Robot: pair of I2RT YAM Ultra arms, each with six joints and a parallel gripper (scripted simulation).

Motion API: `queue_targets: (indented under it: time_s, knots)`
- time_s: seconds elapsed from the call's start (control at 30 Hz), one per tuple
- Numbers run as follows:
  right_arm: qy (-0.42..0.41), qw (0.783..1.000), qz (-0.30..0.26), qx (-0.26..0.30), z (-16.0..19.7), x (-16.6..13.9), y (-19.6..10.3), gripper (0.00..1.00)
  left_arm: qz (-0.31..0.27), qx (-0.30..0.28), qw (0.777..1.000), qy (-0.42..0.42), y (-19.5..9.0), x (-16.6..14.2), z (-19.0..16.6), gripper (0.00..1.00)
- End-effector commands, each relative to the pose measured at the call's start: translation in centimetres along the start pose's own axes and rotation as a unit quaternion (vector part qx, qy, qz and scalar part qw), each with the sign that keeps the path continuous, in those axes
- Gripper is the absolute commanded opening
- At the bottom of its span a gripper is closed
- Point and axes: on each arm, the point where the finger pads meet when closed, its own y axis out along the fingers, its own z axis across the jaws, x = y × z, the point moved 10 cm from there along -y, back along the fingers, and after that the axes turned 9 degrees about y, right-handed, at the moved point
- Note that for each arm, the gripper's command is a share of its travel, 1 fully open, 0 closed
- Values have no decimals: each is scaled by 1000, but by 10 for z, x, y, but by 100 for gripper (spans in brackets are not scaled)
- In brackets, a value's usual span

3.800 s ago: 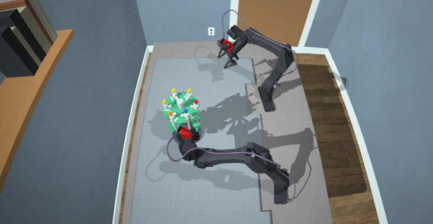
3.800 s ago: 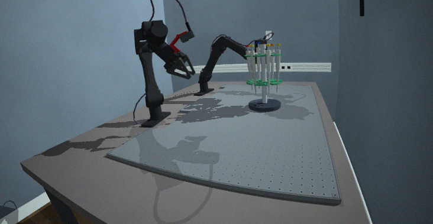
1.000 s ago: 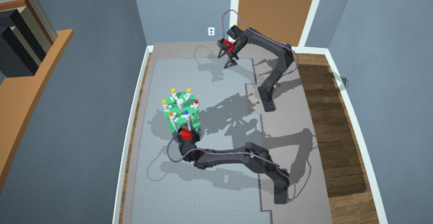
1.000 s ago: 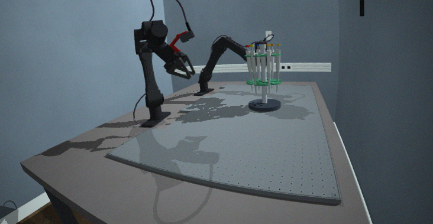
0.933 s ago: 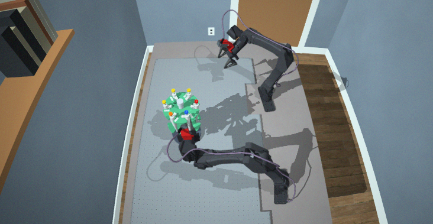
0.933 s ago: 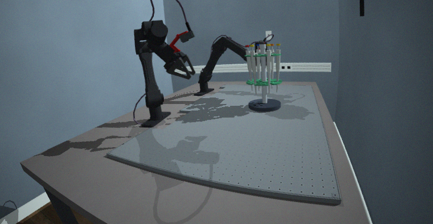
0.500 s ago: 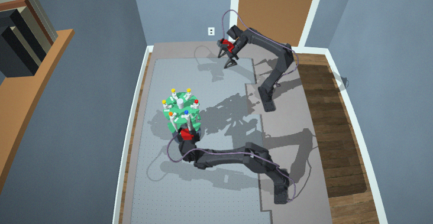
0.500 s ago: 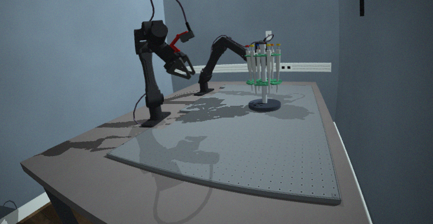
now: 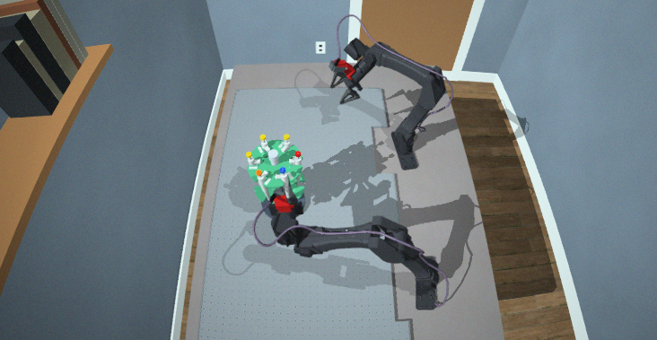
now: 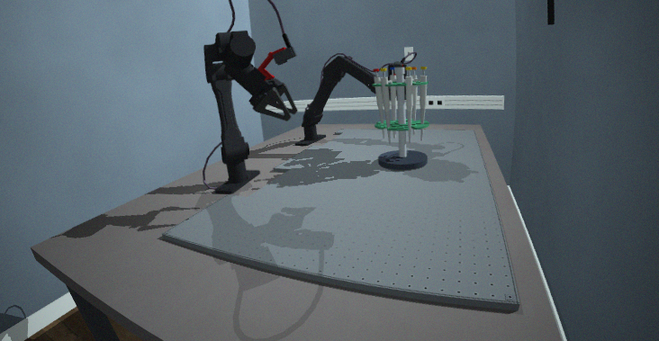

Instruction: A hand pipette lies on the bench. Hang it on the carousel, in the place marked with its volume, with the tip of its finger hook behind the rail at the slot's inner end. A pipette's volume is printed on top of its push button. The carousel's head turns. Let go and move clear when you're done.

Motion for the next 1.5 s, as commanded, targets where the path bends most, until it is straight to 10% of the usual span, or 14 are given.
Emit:
queue_targets:
  time_s: [0.0,1.47]
  knots:
    - [-11,1000,-19,-5,-2,8,-6,100,-8,-5,1000,21,2,7,1,12]
    - [-11,1000,-19,-5,-2,8,-6,100,-8,-4,1000,22,2,9,-1,12]
